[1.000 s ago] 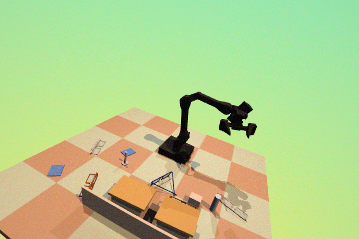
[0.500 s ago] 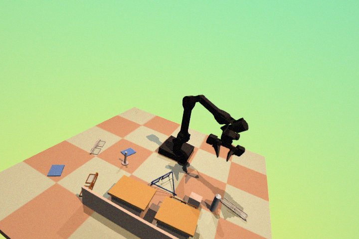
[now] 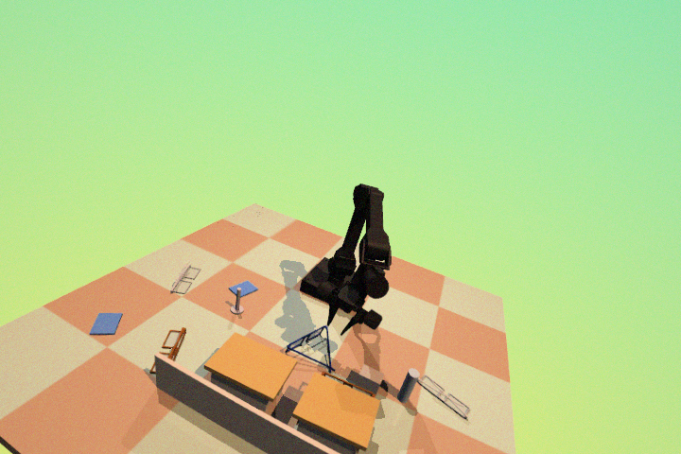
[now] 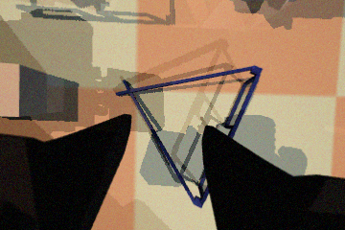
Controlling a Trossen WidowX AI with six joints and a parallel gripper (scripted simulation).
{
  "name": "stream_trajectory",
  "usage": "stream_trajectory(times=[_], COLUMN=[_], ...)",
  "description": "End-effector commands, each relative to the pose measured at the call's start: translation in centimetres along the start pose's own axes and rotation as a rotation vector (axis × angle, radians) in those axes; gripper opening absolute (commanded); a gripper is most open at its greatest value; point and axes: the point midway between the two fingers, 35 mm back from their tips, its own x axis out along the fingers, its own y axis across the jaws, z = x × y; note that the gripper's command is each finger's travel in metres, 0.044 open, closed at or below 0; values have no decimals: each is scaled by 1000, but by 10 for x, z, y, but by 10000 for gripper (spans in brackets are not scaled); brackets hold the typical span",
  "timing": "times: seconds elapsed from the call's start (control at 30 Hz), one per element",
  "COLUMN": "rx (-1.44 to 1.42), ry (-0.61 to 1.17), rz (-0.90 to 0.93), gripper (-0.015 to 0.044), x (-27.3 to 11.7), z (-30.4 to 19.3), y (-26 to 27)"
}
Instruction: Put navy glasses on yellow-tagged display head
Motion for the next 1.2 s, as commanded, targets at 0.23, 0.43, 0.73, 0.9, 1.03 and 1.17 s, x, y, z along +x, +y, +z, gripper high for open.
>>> stream_trajectory(times=[0.23,0.43,0.73,0.9,1.03,1.17], rx=[303,303,303,303,303,303], ry=[394,394,394,394,394,394], rz=[68,68,68,68,68,68], gripper=[200,147,120,120,120,120], x=[32,32,32,36,42,48], z=[-45,-45,-45,-47,-49,-51], y=[-65,-65,-65,-65,-65,-64])
